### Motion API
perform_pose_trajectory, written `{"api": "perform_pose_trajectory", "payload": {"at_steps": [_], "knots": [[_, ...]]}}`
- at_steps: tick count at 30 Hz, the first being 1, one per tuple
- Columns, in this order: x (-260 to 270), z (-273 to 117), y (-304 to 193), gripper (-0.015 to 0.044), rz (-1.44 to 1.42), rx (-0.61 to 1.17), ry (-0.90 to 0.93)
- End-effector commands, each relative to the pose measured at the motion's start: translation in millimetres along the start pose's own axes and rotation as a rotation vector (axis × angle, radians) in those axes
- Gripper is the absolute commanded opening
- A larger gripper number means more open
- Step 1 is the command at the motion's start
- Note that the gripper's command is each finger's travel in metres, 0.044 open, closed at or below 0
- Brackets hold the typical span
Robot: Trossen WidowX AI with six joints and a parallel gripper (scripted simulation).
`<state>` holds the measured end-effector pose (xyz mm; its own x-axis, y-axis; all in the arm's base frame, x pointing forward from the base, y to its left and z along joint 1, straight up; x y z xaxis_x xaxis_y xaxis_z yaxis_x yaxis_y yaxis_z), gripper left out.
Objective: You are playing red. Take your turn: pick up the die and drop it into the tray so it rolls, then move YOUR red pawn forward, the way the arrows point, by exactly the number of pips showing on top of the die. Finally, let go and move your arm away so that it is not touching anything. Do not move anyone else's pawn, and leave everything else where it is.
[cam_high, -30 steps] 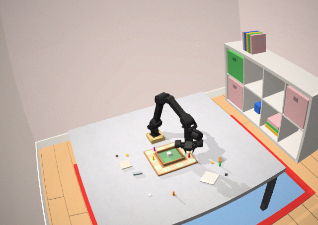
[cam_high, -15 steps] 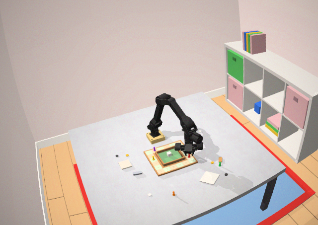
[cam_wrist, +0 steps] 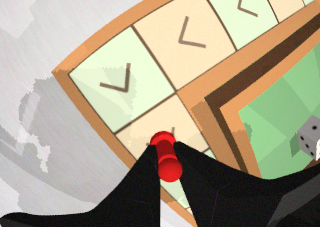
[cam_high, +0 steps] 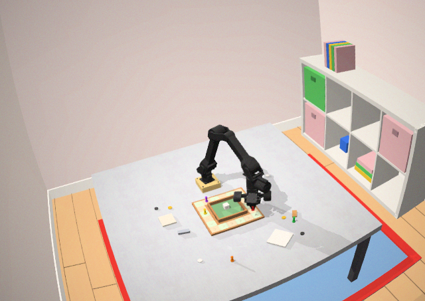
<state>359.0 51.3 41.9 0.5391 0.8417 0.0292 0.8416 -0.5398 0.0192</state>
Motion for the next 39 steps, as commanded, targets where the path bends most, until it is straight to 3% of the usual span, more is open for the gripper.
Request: {"api": "perform_pose_trajectory", "payload": {"at_steps": [1,23,39], "knots": [[0,-3,1,0.0,0.006,-0.004,-0.003],[0,-123,3,0.0,0.005,-0.004,-0.003],[-17,-120,-28,0.0,-0.001,0.0,-0.005]]}}
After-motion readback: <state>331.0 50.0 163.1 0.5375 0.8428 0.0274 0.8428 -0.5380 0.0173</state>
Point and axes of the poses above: the point midway between the two fingers, 35 mm back from their tips, its own z axis out along the fingers, its own x axis across the jaws, y = z × x, the point moved 1 cm from there along -z, back along the fingers, and after that the axes turned 7 degrees about -z, right-handed, at the moved point
